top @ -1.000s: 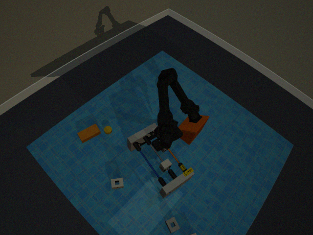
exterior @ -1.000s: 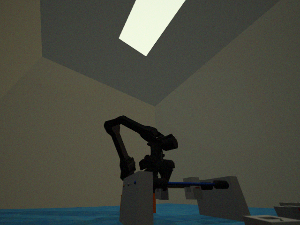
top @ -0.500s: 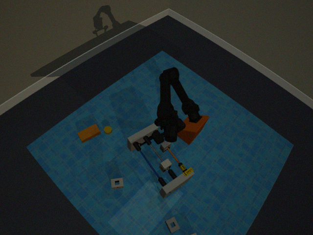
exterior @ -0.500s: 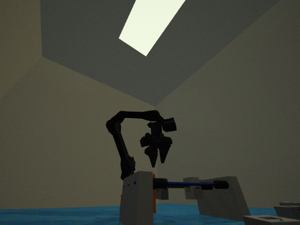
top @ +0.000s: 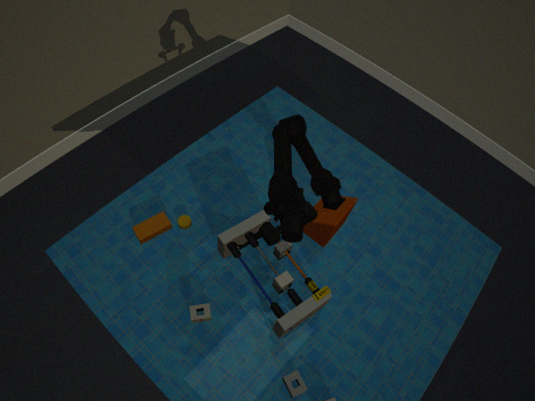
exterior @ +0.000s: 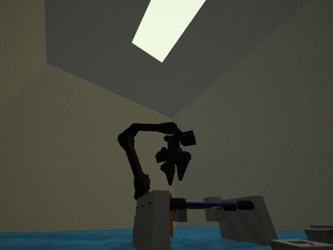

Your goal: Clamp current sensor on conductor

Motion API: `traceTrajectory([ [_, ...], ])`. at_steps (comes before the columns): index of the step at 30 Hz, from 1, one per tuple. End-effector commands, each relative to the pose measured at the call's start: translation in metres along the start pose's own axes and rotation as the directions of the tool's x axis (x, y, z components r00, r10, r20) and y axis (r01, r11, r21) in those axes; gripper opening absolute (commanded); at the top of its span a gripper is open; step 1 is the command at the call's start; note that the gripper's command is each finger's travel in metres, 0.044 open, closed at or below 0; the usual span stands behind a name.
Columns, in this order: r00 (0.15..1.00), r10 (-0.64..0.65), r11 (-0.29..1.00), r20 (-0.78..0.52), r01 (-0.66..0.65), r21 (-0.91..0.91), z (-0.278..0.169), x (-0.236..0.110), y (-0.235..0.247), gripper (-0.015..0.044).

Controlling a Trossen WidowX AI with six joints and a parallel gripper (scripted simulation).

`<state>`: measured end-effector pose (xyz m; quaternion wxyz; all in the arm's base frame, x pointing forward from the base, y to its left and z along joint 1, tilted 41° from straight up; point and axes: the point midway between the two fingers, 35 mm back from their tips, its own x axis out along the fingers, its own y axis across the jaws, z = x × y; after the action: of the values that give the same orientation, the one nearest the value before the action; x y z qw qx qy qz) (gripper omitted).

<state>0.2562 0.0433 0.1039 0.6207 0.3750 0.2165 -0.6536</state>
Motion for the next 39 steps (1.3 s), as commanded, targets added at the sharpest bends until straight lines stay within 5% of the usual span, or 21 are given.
traceTrajectory([
  [1,1.0,-0.002,1.0,-0.007,0.002,0.005,-0.001,-0.001,0.001,0.044],
  [22,1.0,0.002,1.0,0.007,-0.002,-0.011,-0.002,0.0,-0.001,0.044],
  [28,0.962,0.141,0.908,0.233,-0.032,-0.418,-0.041,0.014,-0.048,0.044],
  [34,0.808,0.446,0.63,0.385,0.021,-0.776,-0.059,0.024,-0.094,0.044],
  [37,0.715,0.576,0.5,0.395,0.074,-0.863,-0.061,0.027,-0.107,0.044],
  [39,0.77,0.505,0.572,0.39,0.04,-0.819,-0.063,0.026,-0.102,0.044],
])
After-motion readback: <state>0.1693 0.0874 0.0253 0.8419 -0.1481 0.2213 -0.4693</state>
